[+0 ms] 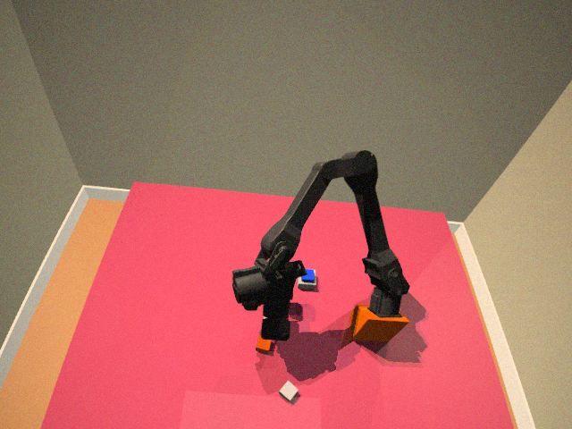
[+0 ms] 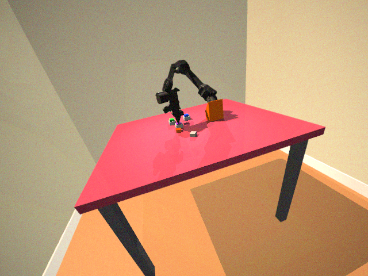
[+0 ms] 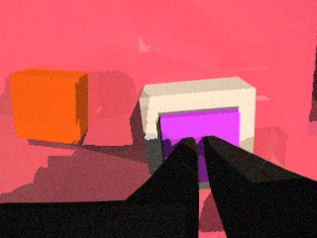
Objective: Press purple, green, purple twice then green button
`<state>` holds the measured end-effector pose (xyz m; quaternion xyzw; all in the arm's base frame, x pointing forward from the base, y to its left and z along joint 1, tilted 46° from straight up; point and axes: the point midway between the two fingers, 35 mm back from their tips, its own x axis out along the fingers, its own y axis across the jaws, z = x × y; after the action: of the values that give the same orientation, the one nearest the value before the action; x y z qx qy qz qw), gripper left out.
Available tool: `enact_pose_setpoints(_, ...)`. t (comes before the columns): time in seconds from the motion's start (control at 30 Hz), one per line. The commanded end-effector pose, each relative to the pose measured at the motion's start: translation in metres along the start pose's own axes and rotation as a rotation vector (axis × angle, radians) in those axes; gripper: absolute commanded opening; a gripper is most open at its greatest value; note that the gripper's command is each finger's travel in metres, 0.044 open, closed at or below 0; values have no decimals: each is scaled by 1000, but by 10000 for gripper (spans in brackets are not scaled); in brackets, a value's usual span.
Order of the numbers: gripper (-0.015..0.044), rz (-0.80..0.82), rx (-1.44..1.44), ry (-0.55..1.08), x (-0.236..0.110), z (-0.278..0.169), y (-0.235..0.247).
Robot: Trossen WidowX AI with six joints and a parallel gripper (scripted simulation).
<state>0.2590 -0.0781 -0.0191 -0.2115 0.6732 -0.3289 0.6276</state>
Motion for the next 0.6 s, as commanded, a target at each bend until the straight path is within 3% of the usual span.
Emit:
enact_pose_setpoints(0.0,20,-7,-7,4,2,-2,-1)
enact_pose_setpoints(0.3,20,-7,-7,4,2,-2,-1)
enact_pose_setpoints(0.43,20,-5,-7,4,-31,-2,0)
enact_pose_setpoints(0.57,20,-5,-8,4,-36,-2,0)
